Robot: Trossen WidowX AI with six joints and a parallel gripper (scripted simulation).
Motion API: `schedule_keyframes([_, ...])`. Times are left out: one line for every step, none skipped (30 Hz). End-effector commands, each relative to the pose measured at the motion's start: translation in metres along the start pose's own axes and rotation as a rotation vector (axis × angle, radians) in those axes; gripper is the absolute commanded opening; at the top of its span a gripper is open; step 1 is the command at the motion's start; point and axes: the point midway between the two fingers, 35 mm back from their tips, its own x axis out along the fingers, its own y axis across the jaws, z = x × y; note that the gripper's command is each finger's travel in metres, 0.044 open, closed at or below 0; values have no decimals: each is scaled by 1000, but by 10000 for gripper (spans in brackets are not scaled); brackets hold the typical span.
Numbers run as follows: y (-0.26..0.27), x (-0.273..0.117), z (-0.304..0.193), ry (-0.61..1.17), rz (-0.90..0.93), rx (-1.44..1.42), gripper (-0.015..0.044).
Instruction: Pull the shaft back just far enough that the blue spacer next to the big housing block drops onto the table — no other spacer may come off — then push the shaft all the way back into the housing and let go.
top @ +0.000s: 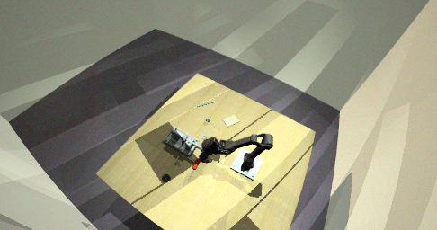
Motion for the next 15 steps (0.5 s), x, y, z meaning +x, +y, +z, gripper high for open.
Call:
schedule_keyframes([0,2,1,0,1,-5,0])
schedule_keyframes([0,2,2,0,1,-5,0])
schedule_keyframes([0,2,2,0,1,-5,0])
schedule_keyframes([0,3,2,0,1,-5,0])
schedule_keyframes([0,3,2,0,1,-5,0])
schedule_keyframes([0,3,3,0,1,-5,0])
schedule_keyframes([0,3,3,0,1,-5,0])
schedule_keyframes([0,4,3,0,1,-5,0])
schedule_keyframes([0,4,3,0,1,-5,0])
schedule_keyframes([0,4,4,0,1,-5,0])
schedule_keyframes([0,4,4,0,1,-5,0])
schedule_keyframes([0,5,4,0,1,-5,0])
schedule_keyframes([0,5,5,0,1,-5,0])
schedule_keyframes([0,5,5,0,1,-5,0])
schedule_keyframes([0,5,5,0,1,-5,0])
